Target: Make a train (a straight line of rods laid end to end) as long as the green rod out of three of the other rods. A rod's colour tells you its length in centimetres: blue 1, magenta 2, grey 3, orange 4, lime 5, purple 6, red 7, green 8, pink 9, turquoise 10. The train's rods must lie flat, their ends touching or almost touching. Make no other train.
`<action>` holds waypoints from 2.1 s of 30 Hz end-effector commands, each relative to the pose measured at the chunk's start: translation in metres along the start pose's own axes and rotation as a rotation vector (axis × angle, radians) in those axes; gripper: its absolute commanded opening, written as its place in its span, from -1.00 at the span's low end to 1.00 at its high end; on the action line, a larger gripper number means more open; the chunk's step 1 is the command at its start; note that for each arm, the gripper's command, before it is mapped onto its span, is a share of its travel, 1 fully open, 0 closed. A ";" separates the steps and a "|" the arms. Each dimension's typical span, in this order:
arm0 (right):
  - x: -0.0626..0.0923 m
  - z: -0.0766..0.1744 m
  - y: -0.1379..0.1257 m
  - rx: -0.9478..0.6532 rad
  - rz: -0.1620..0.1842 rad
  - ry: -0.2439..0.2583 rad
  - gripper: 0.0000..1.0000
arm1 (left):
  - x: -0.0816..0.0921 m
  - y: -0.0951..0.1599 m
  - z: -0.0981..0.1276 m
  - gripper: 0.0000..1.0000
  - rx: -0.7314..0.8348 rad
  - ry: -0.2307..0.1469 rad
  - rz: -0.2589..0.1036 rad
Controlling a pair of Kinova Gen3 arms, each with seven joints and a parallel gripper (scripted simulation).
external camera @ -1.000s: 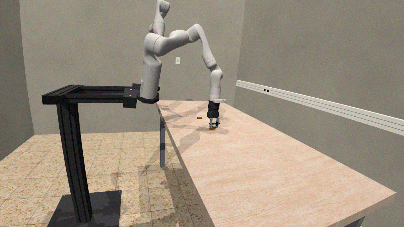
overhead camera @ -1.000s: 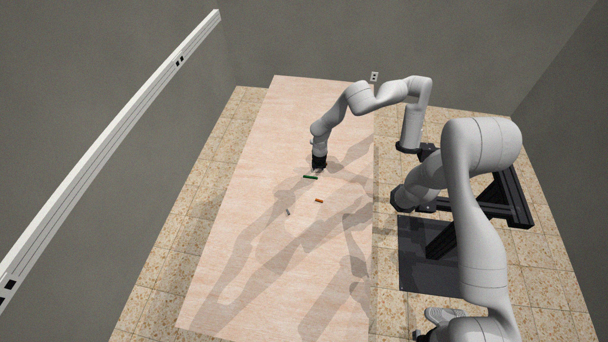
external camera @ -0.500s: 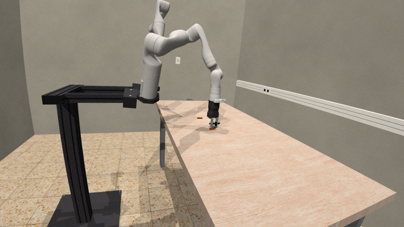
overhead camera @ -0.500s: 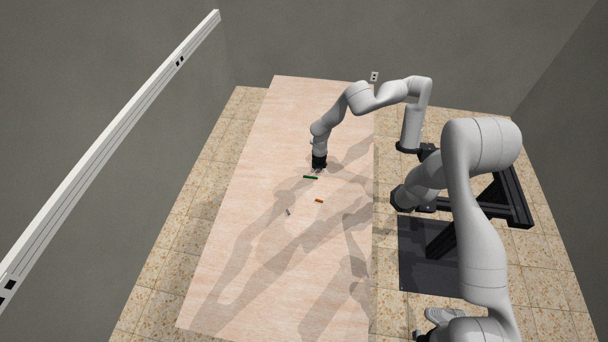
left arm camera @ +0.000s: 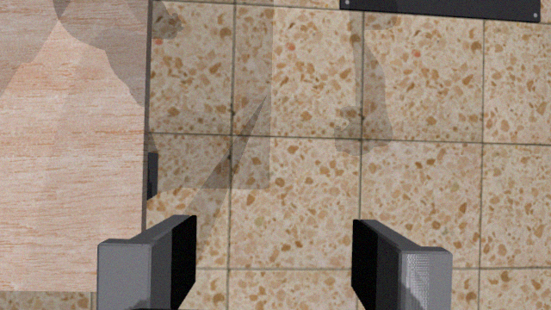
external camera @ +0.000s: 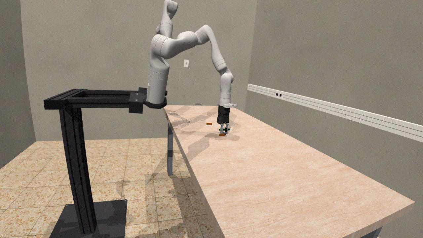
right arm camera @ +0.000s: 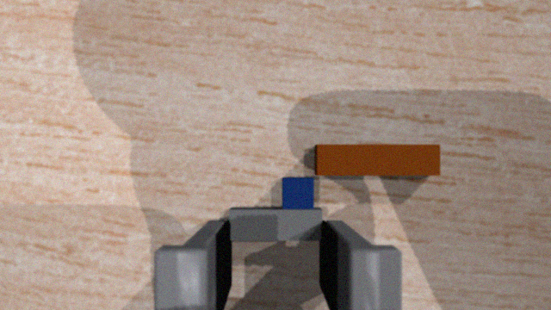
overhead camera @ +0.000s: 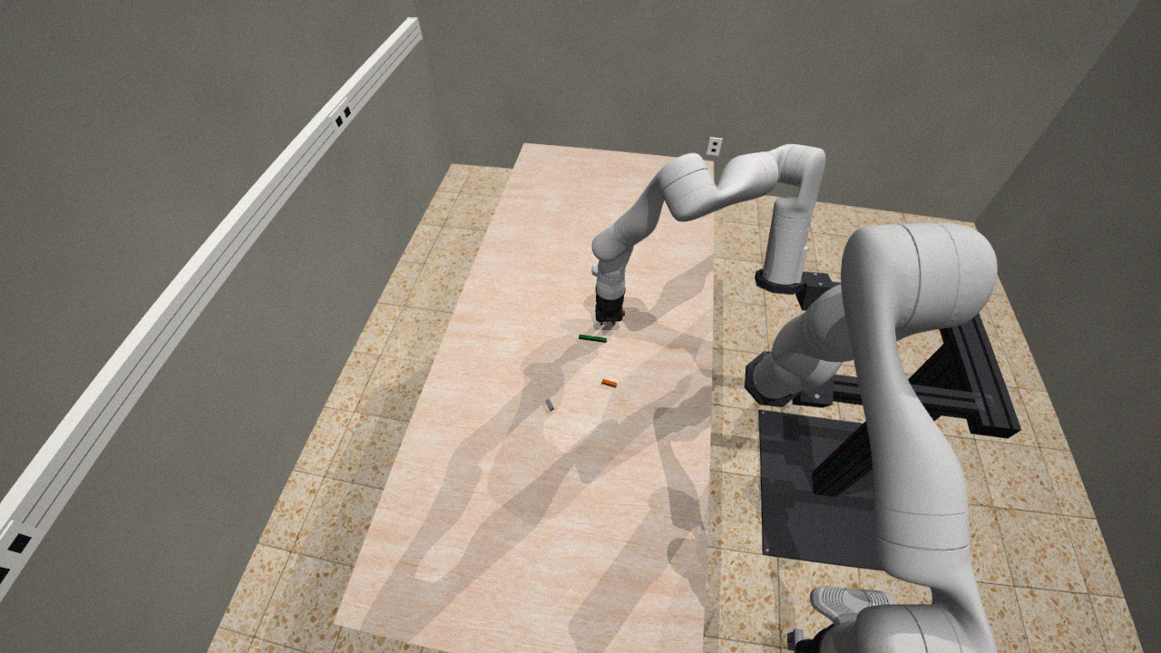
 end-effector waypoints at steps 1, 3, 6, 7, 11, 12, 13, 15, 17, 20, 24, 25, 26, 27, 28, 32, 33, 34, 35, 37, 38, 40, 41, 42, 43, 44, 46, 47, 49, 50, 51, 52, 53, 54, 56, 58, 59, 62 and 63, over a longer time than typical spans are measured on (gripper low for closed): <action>0.001 0.000 -0.001 0.000 0.002 -0.001 0.14 | 0.001 0.000 0.000 1.00 0.000 -0.002 0.000; 0.001 0.000 -0.001 0.000 0.002 -0.001 0.14 | 0.001 0.000 0.000 1.00 0.000 -0.002 0.000; 0.001 0.000 -0.001 0.000 0.002 -0.001 0.14 | 0.001 0.000 0.000 1.00 0.000 -0.002 0.000; 0.001 0.000 -0.001 0.000 0.002 -0.001 0.14 | 0.001 0.000 0.000 1.00 0.000 -0.002 0.000; 0.005 0.000 -0.001 0.000 0.002 -0.001 0.14 | 0.001 0.000 0.000 1.00 0.000 -0.002 0.000; 0.008 0.000 -0.001 0.000 0.002 -0.001 0.14 | 0.001 0.000 0.000 1.00 0.000 -0.002 0.000; 0.012 0.000 -0.001 0.000 0.002 -0.001 0.14 | 0.001 0.000 0.000 1.00 0.000 -0.002 0.000; 0.023 0.000 -0.001 0.000 0.002 -0.001 0.14 | 0.001 0.000 0.000 1.00 0.000 -0.002 0.000; 0.037 0.000 -0.001 0.000 0.002 -0.001 0.14 | 0.001 0.000 0.000 1.00 0.000 -0.002 0.000; 0.060 0.000 -0.001 0.000 0.002 -0.001 0.14 | 0.001 0.000 0.000 1.00 0.000 -0.002 0.000; 0.086 0.000 -0.001 0.000 0.002 -0.001 0.14 | 0.001 0.000 0.000 1.00 0.000 -0.002 0.000; 0.091 0.000 -0.001 0.000 0.002 -0.001 0.14 | 0.001 0.000 0.000 1.00 0.000 -0.002 0.000; 0.095 0.000 -0.001 0.000 0.002 -0.001 0.14 | 0.001 0.000 0.000 1.00 0.000 -0.002 0.000; 0.095 0.000 -0.001 0.000 0.002 -0.001 0.14 | 0.001 0.000 0.000 1.00 0.000 -0.002 0.000; 0.095 0.000 -0.001 0.000 0.002 -0.001 0.14 | 0.001 0.000 0.000 1.00 0.000 -0.002 0.000; 0.101 0.000 0.000 0.000 0.002 -0.001 0.14 | 0.001 0.000 0.000 1.00 0.000 -0.002 0.000; 0.101 0.000 0.000 0.000 0.002 -0.001 0.14 | 0.001 0.000 0.000 1.00 0.000 -0.002 0.000; 0.101 0.000 0.000 0.000 0.002 -0.001 0.14 | 0.001 0.000 0.000 1.00 0.000 -0.002 0.000; 0.101 0.000 0.000 0.000 0.002 -0.001 0.14 | 0.001 0.000 0.000 1.00 0.000 -0.002 0.000; 0.101 0.000 0.000 0.000 0.002 -0.001 0.14 | 0.001 0.000 0.000 1.00 0.000 -0.002 0.000; 0.101 0.000 0.000 0.000 0.002 -0.001 0.14 | 0.001 0.000 0.000 1.00 0.000 -0.002 0.000; 0.101 0.000 -0.001 0.000 0.002 -0.001 0.14 | 0.001 0.000 0.000 1.00 0.000 -0.002 0.000; 0.101 -0.001 -0.004 0.000 0.002 -0.002 0.14 | 0.001 0.000 0.000 1.00 0.000 -0.002 0.000; 0.101 -0.001 -0.011 0.000 0.003 -0.003 0.14 | 0.001 0.000 0.000 1.00 0.000 -0.002 0.000; 0.100 -0.002 -0.020 -0.001 0.003 -0.004 0.14 | 0.001 0.000 0.000 1.00 0.000 -0.002 0.000; 0.100 -0.002 -0.020 -0.001 0.003 -0.004 0.14 | 0.001 0.000 0.000 1.00 0.000 -0.002 0.000; 0.101 -0.002 -0.032 -0.001 0.004 -0.005 0.14 | 0.001 0.000 0.000 1.00 0.000 -0.002 0.000; 0.101 -0.002 -0.042 0.000 0.003 -0.004 0.14 | 0.001 0.000 0.000 1.00 0.000 -0.002 0.000; 0.101 -0.002 -0.057 0.000 0.002 -0.002 0.14 | 0.001 0.000 0.000 1.00 0.000 -0.002 0.000; 0.101 -0.002 -0.060 0.000 0.002 -0.001 0.14 | 0.001 0.000 0.000 1.00 0.000 -0.002 0.000; 0.101 -0.002 -0.060 0.000 0.002 -0.001 0.14 | 0.001 0.000 0.000 1.00 0.000 -0.002 0.000; 0.101 -0.002 -0.060 0.000 0.002 -0.001 0.14 | 0.001 0.000 0.000 1.00 0.000 -0.002 0.000; 0.101 -0.002 -0.060 0.000 0.002 -0.001 0.14 | 0.001 0.000 0.000 1.00 0.000 -0.002 0.000; 0.101 -0.002 -0.060 0.000 0.002 -0.001 0.14 | 0.001 0.000 0.000 1.00 0.000 -0.002 0.000; 0.101 -0.002 -0.060 0.000 0.002 -0.001 0.14 | 0.001 0.000 0.000 1.00 0.000 -0.002 0.000; 0.101 -0.002 -0.060 0.000 0.002 -0.001 0.14 | 0.001 0.000 0.000 1.00 0.000 -0.002 0.000; 0.101 -0.002 -0.060 0.000 0.002 -0.001 0.14 | 0.001 0.000 0.000 1.00 0.000 -0.002 0.000; 0.101 -0.002 -0.060 0.000 0.002 -0.001 0.14 | 0.001 0.000 0.000 1.00 0.000 -0.002 0.000; 0.101 -0.002 -0.060 0.000 0.002 -0.001 0.14 | 0.001 0.000 0.000 1.00 0.000 -0.002 0.000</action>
Point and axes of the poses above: on each arm, the point where the finger pads meet when closed, its own x axis back along the fingers, its own y axis across the jaws, z = x × y, the point moved 6 cm from there along x, back along the fingers, and after that the axes turned 2 degrees about -x, right-handed, at the moved point
